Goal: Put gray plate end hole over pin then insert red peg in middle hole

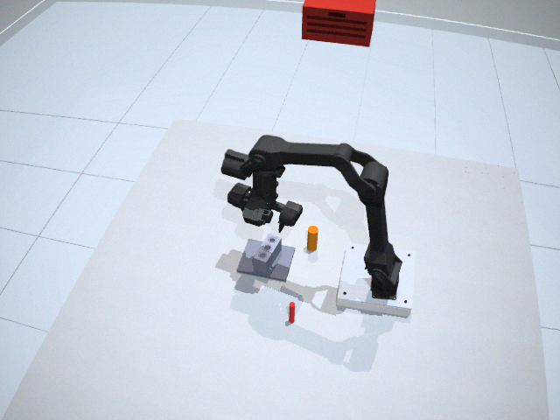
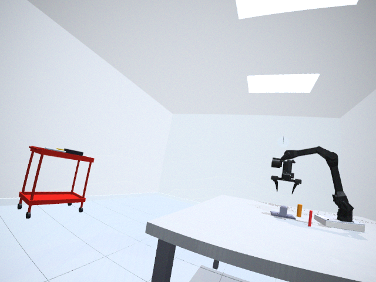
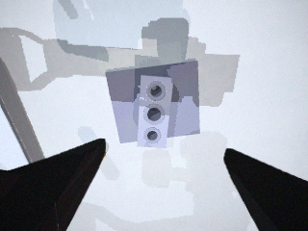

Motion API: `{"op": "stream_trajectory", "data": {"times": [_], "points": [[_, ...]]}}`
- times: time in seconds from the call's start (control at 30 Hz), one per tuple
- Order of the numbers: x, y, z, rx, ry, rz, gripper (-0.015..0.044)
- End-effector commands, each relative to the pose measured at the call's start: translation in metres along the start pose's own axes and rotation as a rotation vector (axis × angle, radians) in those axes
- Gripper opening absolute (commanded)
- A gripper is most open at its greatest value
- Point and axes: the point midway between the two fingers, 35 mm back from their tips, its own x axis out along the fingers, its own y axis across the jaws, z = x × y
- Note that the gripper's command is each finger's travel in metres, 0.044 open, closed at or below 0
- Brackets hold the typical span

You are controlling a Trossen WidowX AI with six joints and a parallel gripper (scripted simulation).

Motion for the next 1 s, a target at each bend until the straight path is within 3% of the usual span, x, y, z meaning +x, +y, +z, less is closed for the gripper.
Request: {"op": "stream_trajectory", "data": {"times": [0.0,0.63,0.97], "points": [[-0.001,0.002,0.001,0.009,-0.003,0.021,0.044],[-0.005,0.081,0.113,1.377,0.007,0.04,0.044],[-0.005,0.115,0.137,1.83,0.019,0.041,0.044]]}}
